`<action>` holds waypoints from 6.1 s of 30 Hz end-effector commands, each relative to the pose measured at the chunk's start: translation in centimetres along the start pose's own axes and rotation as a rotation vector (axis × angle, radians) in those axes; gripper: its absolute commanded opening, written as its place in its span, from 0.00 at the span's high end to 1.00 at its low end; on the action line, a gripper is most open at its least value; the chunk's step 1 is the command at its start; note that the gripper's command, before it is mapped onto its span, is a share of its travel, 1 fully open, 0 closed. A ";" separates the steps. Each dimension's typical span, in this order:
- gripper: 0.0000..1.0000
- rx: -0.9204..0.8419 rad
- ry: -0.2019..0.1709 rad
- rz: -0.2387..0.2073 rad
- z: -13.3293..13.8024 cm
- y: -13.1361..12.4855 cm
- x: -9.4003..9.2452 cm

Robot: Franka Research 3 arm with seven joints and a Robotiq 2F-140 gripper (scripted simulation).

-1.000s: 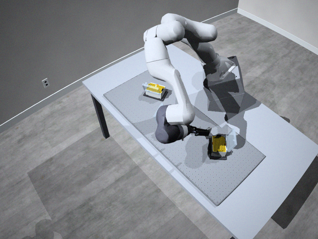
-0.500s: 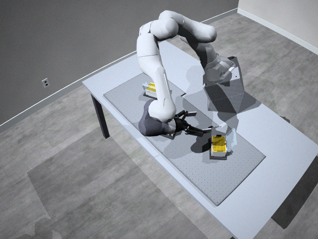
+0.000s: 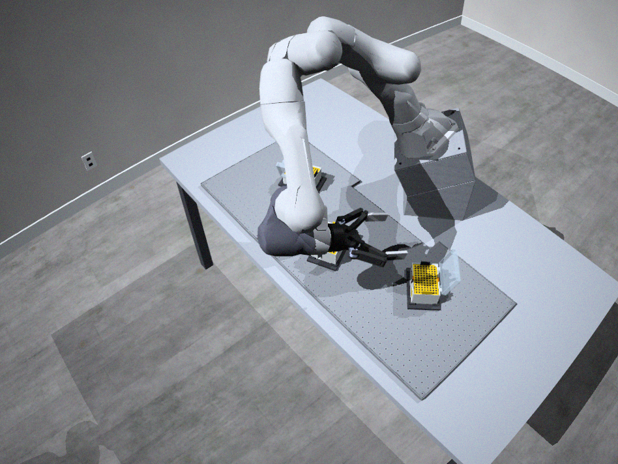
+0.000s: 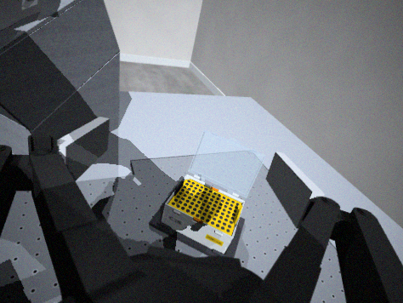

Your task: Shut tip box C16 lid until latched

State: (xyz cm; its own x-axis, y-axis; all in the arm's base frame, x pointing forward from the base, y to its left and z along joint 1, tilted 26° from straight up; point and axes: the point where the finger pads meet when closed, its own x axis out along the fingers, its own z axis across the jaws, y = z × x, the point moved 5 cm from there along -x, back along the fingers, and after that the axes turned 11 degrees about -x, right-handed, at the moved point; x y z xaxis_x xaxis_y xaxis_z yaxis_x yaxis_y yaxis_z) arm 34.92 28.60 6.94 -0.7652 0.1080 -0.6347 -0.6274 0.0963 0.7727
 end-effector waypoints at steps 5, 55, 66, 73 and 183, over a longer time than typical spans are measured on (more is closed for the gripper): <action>0.00 0.020 -0.004 0.009 0.1 0.3 0.1; 0.00 0.020 -0.004 0.009 -0.9 -4.4 1.4; 0.00 0.020 -0.004 0.009 -2.0 -9.6 2.9; 0.00 0.020 -0.004 0.009 -2.5 -11.9 3.6; 0.00 0.020 -0.004 0.009 -0.9 -4.4 1.4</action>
State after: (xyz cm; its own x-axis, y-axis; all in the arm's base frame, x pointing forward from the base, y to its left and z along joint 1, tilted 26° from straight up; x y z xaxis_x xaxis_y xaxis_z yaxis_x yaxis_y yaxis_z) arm 37.18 26.95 1.47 -0.7635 0.1110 -0.6362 -0.6286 0.0979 0.7715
